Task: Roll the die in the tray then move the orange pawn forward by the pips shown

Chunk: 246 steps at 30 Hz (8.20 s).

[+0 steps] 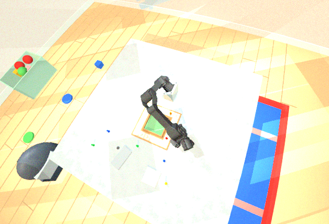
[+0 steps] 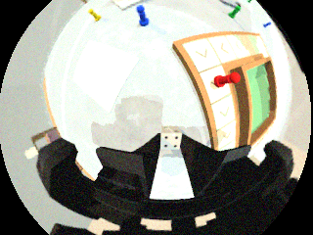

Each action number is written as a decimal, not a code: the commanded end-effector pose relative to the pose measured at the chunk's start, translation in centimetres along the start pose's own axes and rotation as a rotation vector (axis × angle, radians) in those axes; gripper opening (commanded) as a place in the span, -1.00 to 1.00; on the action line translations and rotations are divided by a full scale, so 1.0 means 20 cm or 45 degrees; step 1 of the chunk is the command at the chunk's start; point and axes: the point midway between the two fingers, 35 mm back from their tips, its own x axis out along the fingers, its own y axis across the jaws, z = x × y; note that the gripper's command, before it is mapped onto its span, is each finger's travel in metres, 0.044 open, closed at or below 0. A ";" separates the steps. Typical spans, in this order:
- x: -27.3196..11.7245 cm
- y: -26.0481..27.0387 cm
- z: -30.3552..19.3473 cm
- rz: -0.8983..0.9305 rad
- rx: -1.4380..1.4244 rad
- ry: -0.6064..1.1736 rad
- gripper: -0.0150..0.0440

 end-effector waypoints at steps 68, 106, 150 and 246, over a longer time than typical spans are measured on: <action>-0.53 -0.49 0.31 0.003 -1.406 0.000 -0.49; -0.39 -0.98 0.35 0.015 -2.605 0.020 -0.49; -0.52 -1.09 0.41 1.074 -2.428 -0.645 -0.49; -0.33 -0.94 -0.32 -0.021 0.293 0.001 0.19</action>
